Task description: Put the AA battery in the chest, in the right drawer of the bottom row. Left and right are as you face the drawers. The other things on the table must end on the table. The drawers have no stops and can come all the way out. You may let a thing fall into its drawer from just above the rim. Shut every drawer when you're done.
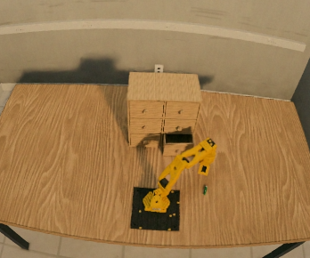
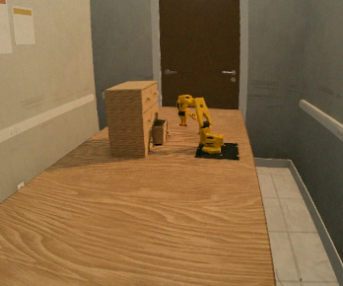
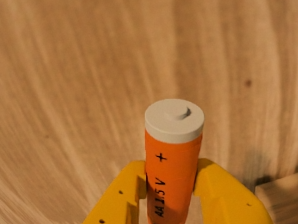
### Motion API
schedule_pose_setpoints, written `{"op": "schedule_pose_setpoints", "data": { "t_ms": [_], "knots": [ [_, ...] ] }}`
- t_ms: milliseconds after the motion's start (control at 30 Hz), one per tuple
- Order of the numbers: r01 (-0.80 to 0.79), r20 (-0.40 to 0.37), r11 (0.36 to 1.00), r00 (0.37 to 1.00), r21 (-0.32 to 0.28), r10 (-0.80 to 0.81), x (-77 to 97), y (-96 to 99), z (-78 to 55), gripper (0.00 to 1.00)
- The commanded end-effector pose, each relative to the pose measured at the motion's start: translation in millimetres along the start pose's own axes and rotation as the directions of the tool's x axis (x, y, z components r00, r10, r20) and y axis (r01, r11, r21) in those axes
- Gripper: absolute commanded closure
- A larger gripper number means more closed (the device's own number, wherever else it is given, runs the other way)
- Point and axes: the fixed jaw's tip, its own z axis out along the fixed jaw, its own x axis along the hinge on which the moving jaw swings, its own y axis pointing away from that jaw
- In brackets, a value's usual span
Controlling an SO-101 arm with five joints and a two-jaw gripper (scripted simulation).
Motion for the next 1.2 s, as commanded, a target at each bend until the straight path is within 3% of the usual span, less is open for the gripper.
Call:
{"op": "schedule_pose_setpoints", "data": {
  "t_ms": [0, 367, 733, 933, 1167],
  "knots": [
    [-0.076, -0.021, 0.997, 0.997, -0.012, 0.075, -0.3, -7.0, -5.7, 1.0],
    [-0.255, -0.014, 0.967, 0.967, -0.003, 0.255, -5.6, -21.1, -5.9, 1.0],
    [-0.463, -0.003, 0.886, 0.886, 0.003, 0.463, -14.5, -39.0, -4.7, 1.0],
    [-0.534, 0.001, 0.846, 0.846, 0.003, 0.534, -18.3, -45.5, -3.7, 1.0],
    [-0.534, 0.001, 0.845, 0.845, 0.003, 0.534, -18.3, -45.6, -3.7, 1.0]
  ]
}}
